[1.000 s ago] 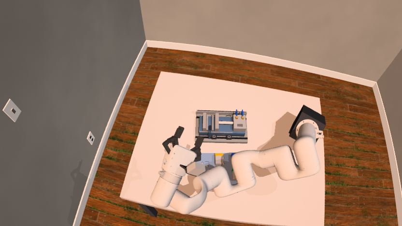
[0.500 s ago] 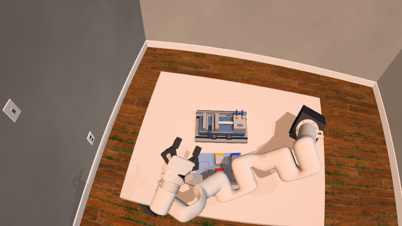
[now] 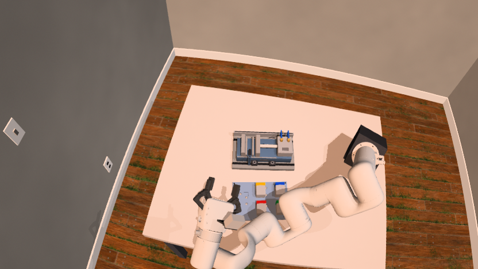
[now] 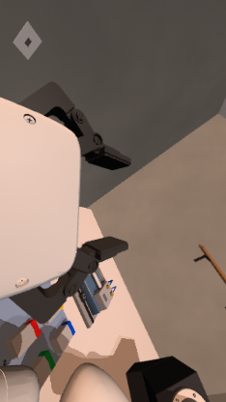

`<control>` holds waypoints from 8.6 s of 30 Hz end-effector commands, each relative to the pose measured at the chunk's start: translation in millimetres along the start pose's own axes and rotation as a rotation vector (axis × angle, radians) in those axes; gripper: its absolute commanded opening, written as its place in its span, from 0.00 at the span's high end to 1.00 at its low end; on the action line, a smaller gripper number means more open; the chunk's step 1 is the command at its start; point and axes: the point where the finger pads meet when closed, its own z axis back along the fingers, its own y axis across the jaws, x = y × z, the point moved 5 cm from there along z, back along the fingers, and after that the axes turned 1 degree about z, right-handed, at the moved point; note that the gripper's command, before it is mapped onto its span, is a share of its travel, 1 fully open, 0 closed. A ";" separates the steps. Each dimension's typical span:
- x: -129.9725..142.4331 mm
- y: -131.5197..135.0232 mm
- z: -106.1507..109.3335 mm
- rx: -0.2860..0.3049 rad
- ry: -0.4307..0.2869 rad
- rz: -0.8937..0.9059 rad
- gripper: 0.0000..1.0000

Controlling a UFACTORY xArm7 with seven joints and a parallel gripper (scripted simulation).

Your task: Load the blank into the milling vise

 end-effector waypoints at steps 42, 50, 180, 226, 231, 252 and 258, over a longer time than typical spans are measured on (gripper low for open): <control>20.4 49.9 1.8 0.305 0.043 -0.184 0.00; 22.6 58.4 -7.5 0.382 0.056 -0.232 0.00; 29.3 160.8 -96.6 0.806 -0.212 -0.346 0.00; 21.3 214.0 -137.3 0.738 -0.725 -0.099 0.00; 18.2 211.1 -137.7 0.717 -0.830 -0.045 0.00; 12.4 206.7 -141.2 0.660 -1.073 0.082 0.00; 12.1 206.6 -141.6 0.656 -1.088 0.089 0.00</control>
